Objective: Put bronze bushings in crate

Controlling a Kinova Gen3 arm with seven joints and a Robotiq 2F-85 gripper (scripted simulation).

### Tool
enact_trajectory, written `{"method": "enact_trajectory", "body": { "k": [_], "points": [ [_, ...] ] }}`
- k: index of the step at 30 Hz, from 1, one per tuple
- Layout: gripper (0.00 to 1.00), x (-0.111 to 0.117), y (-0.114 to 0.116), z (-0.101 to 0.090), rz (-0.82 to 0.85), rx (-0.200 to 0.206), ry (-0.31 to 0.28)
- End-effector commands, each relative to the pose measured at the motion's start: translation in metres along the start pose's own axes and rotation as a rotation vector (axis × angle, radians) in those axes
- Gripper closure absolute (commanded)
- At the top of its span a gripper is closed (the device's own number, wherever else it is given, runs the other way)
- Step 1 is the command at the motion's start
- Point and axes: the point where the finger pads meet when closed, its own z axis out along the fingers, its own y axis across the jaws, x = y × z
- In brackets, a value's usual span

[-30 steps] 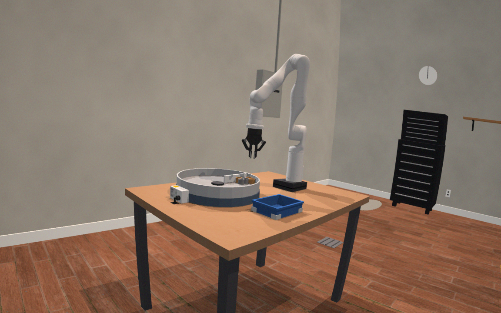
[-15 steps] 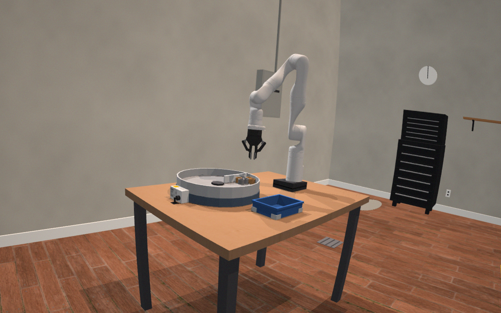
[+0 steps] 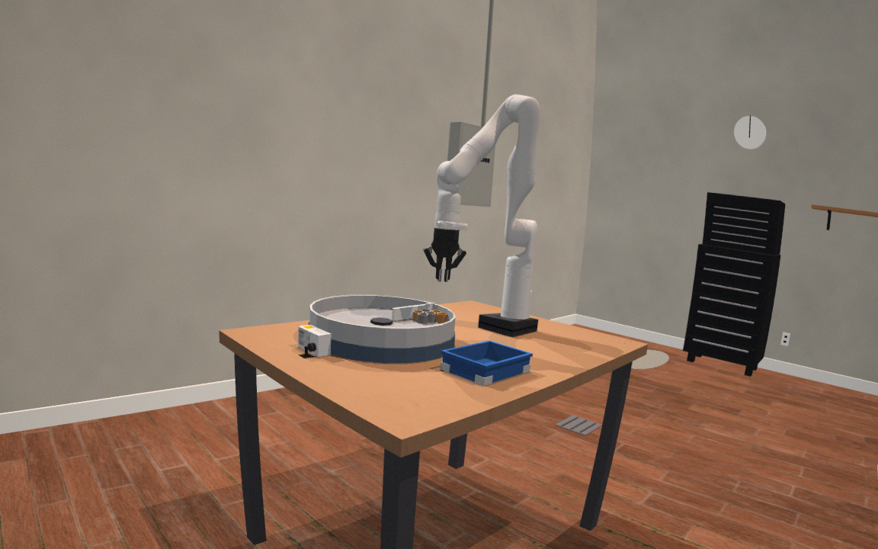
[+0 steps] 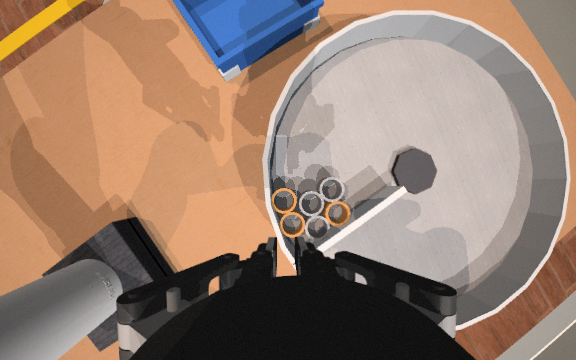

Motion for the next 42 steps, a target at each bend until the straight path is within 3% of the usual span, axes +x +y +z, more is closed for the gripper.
{"method": "enact_trajectory", "body": {
  "k": [1, 4, 16, 21, 33, 38, 42],
  "points": [
    [0.84, 0.003, 0.0, 0.002, -0.079, 0.0, 0.001],
    [0.84, 0.007, 0.0, 0.007, -0.219, 0.0, 0.001],
    [0.84, 0.007, 0.0, 0.007, -0.219, 0.0, 0.001],
    [0.84, 0.015, 0.0, 0.014, -0.455, 0.0, 0.0],
    [0.84, 0.015, 0.0, 0.014, -0.455, 0.0, 0.0],
    [0.84, 0.026, -0.002, 0.021, -0.7, 0.0, -0.003],
    [0.84, 0.026, -0.002, 0.021, -0.7, 0.0, -0.003]
  ]
}}
